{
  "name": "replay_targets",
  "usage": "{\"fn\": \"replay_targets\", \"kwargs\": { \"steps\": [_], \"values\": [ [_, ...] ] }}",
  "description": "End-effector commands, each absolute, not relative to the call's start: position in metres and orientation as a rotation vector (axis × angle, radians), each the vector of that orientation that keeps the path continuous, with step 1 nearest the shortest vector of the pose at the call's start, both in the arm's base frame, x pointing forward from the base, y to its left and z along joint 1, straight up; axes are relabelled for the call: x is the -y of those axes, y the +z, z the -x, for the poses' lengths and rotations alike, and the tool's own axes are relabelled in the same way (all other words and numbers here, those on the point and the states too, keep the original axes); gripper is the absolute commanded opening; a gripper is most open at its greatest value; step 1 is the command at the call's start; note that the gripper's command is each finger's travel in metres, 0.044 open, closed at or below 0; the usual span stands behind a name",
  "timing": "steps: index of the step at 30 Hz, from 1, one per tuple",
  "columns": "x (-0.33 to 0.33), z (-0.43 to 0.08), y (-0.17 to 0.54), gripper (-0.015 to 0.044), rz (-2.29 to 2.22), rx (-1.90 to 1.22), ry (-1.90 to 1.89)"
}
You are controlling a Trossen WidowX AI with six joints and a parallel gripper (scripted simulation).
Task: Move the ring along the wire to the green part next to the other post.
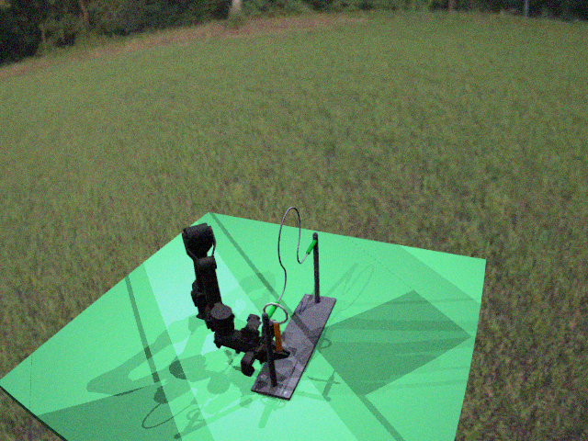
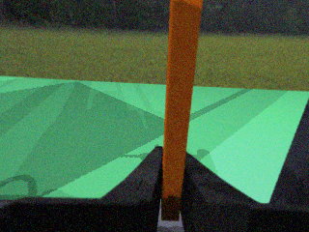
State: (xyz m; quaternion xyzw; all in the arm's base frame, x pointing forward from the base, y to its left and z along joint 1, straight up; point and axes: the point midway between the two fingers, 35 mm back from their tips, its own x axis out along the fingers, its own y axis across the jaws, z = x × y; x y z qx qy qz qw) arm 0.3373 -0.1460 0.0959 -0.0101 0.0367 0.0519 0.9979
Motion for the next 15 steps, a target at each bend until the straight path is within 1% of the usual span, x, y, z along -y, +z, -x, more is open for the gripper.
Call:
{"fn": "replay_targets", "kwargs": {
  "steps": [1,15],
  "values": [
    [0.147,-0.338,0.102,-0.0150,0.023,-0.070,0.105],
    [0.148,-0.338,0.116,-0.0150,0.021,-0.070,0.107]
  ]
}}
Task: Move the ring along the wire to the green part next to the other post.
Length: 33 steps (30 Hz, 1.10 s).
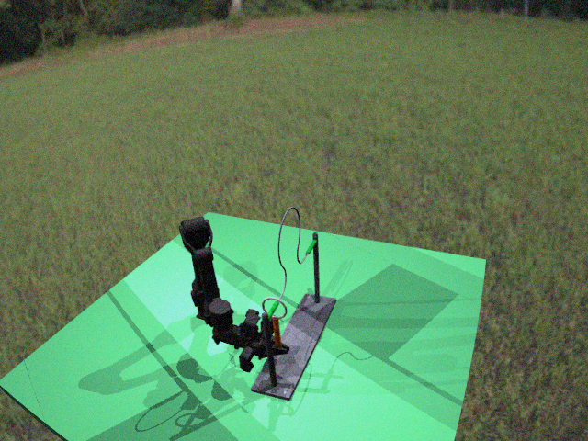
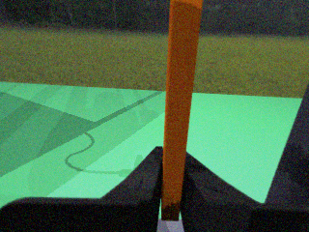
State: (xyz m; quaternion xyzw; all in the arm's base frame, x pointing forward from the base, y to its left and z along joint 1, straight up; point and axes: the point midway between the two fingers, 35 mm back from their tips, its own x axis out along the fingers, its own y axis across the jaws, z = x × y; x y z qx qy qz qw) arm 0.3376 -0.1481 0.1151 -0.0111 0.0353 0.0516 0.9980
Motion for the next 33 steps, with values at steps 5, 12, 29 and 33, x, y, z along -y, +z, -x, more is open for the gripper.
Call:
{"fn": "replay_targets", "kwargs": {
  "steps": [5,12,29,33],
  "values": [
    [0.148,-0.338,0.116,-0.0150,0.021,-0.070,0.107],
    [0.148,-0.338,0.116,-0.0150,0.021,-0.070,0.107],
    [0.132,-0.336,0.116,-0.0150,0.020,-0.068,0.110],
    [0.128,-0.336,0.116,-0.0150,0.018,-0.068,0.111]
  ]
}}
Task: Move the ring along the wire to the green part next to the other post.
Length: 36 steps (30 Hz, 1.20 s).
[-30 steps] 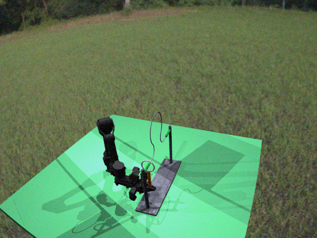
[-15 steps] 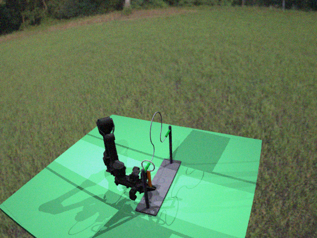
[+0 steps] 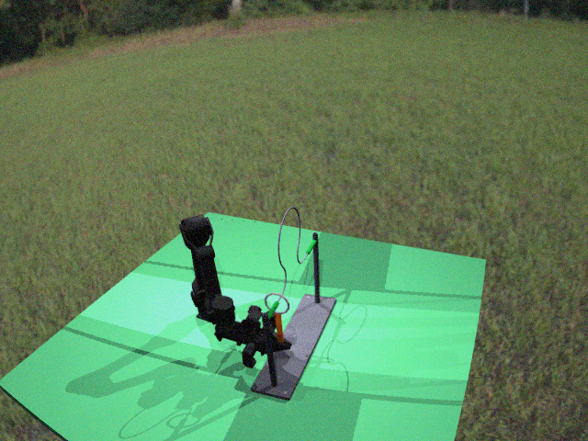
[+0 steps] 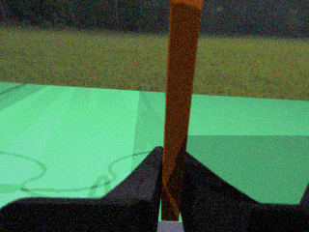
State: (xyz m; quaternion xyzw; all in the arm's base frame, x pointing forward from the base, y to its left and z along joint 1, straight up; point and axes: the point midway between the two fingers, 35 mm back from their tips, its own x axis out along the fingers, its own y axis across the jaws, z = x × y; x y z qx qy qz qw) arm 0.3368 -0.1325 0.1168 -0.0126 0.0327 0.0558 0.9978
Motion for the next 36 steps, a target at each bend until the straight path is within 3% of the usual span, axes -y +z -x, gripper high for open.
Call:
{"fn": "replay_targets", "kwargs": {
  "steps": [1,36],
  "values": [
    [0.127,-0.336,0.116,-0.0150,0.018,-0.068,0.111],
    [0.060,-0.329,0.120,-0.0150,-0.232,-0.074,0.128]
  ]
}}
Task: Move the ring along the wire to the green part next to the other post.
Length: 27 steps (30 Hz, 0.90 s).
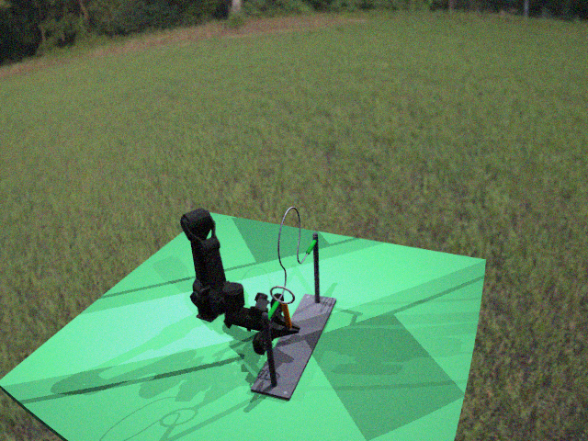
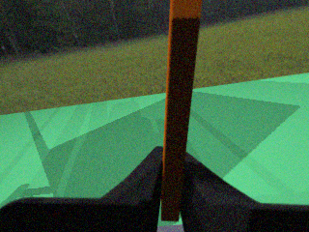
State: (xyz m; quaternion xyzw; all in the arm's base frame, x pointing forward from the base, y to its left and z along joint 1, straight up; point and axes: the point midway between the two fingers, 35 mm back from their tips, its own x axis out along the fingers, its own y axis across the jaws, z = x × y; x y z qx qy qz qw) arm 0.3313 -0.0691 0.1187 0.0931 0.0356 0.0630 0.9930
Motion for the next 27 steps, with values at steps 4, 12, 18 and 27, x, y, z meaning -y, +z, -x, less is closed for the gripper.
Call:
{"fn": "replay_targets", "kwargs": {
  "steps": [4,12,18,27],
  "values": [
    [0.046,-0.328,0.124,-0.0150,-0.312,-0.076,0.132],
    [0.023,-0.324,0.134,-0.0150,-0.452,-0.096,0.142],
    [0.014,-0.318,0.140,-0.0150,-0.513,-0.138,0.158],
    [0.001,-0.307,0.152,-0.0150,-0.614,-0.213,0.189]
  ]
}}
